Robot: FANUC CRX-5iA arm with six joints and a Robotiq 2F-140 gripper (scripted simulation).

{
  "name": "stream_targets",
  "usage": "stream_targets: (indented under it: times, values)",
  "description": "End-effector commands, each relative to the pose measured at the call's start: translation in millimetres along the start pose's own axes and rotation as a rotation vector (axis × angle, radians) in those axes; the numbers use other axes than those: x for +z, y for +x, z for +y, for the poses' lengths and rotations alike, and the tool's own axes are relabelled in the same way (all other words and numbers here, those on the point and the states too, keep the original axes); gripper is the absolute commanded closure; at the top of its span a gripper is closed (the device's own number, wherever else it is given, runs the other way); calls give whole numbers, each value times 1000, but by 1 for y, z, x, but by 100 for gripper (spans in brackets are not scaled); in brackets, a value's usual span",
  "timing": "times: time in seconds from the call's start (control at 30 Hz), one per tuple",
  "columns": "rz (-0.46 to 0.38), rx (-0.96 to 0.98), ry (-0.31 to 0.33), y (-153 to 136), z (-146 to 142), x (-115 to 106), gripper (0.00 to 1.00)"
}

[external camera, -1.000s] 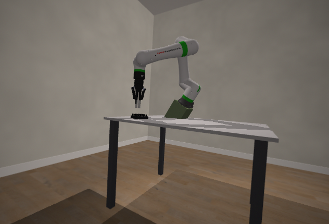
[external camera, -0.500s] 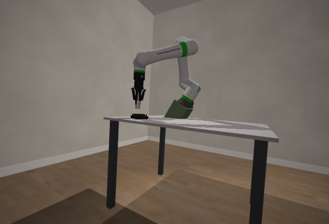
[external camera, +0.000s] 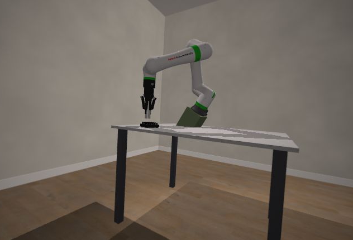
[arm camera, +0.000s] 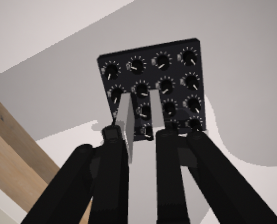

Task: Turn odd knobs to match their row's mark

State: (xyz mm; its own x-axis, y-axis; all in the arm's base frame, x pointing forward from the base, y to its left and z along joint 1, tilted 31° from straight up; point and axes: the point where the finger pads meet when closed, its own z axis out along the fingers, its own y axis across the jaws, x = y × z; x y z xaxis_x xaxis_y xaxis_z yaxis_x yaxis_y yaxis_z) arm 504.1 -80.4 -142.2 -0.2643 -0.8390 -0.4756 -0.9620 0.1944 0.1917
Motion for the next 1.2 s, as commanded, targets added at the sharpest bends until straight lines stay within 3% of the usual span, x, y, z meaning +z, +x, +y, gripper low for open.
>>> stream_targets:
  times: [0.0,0.37,1.17]
  values:
    - [0,0,0,0,0,5,88]
    - [0,0,0,0,0,17,88]
    - [0,0,0,0,0,22,88]
